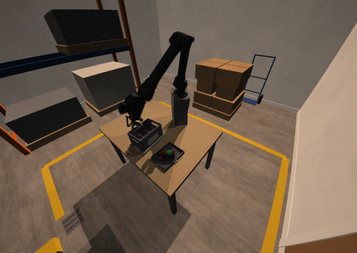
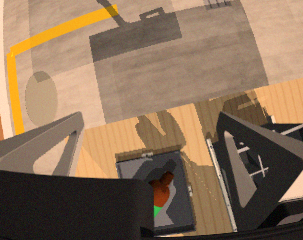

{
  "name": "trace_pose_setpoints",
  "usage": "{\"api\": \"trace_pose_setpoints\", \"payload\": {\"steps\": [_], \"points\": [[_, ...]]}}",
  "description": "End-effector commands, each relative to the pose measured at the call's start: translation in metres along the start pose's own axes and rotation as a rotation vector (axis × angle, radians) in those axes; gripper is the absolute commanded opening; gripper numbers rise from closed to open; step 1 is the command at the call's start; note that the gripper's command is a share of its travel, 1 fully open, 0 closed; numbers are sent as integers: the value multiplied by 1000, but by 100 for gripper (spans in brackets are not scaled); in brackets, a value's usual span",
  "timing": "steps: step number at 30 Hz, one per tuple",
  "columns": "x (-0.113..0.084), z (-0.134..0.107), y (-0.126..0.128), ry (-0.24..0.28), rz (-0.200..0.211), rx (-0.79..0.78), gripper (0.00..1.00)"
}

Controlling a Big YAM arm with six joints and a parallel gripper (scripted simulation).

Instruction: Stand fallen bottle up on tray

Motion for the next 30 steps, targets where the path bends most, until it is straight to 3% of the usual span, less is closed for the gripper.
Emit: {"api": "trace_pose_setpoints", "payload": {"steps": [1, 3, 9, 10, 11, 15, 18, 21, 24, 28, 30], "points": [[17, -15, 5, 58, -7, 117, 100], [42, -58, -9, 166, -67, 197, 100], [76, -119, -23, 311, -166, 325, 100], [82, -137, -30, 348, -201, 354, 100], [82, -139, -31, 352, -205, 357, 100], [98, -193, -50, 454, -319, 453, 100], [105, -194, -43, 459, -318, 468, 100], [108, -219, -54, 498, -377, 505, 100], [109, -231, -61, 518, -409, 523, 100], [109, -236, -63, 522, -420, 529, 100], [107, -230, -57, 514, -404, 528, 100]]}}
Point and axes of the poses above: the point where the finger pads meet when closed, its own x axis out along the fingers, its own y axis across the jaws, z = x × y, the point moved 5 cm from there along -x, back along the fingers, and after that the axes turned 12 degrees about x, right-handed, at the moved point
